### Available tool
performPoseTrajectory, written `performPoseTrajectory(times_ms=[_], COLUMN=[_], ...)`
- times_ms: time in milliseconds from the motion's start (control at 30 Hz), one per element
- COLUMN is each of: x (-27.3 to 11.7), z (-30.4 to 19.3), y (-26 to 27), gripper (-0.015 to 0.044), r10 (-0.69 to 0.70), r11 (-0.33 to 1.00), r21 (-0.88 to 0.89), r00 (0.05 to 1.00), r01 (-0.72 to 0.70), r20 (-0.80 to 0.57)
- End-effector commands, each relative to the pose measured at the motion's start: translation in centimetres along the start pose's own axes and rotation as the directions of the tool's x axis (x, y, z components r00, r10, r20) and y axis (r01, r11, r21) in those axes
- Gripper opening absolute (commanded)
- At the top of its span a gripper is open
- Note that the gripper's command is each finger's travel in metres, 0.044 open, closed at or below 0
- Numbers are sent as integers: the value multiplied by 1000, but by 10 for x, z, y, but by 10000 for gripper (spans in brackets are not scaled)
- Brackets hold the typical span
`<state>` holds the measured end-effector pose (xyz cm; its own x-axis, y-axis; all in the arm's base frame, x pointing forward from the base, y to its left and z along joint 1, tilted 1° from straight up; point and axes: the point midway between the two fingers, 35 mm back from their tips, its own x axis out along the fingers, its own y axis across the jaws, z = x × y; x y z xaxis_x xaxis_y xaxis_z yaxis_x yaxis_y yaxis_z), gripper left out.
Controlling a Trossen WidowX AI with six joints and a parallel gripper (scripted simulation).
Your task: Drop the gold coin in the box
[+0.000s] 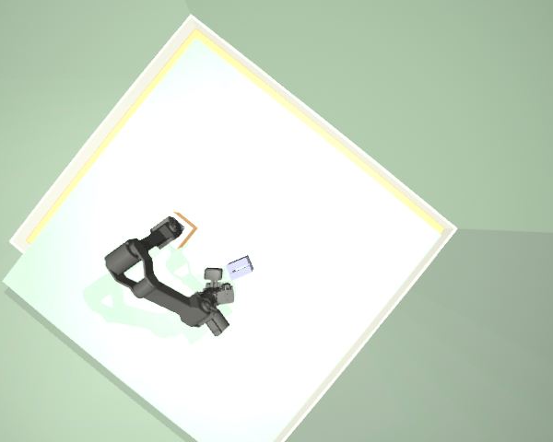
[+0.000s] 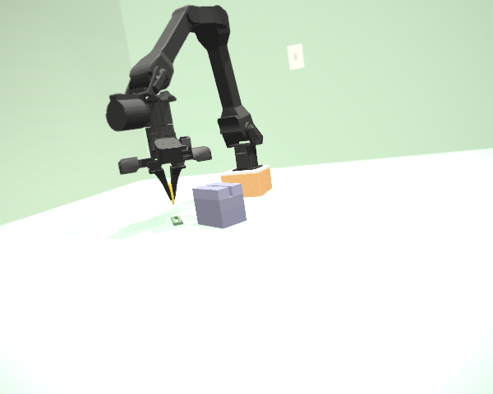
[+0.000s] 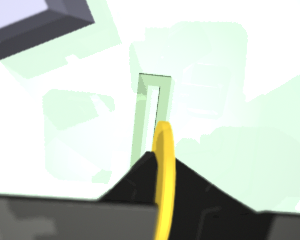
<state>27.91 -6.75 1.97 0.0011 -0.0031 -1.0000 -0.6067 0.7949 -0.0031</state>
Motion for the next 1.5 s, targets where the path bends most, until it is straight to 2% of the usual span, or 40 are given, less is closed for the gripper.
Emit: performPoseTrajectory(times_ms=[0,667,1133,1467], x=[-10,-55,-56,-56], z=[1,-2,3,11], y=[-1,3,7,14], gripper=[0,0,0,0], r10=[-7,-7,-7,-5], r11=[1000,1000,904,896], r21=[-4,-9,-427,-443], r00=[1000,1000,1000,1000], r01=[7,7,7,5], r20=[2,2,3,1])
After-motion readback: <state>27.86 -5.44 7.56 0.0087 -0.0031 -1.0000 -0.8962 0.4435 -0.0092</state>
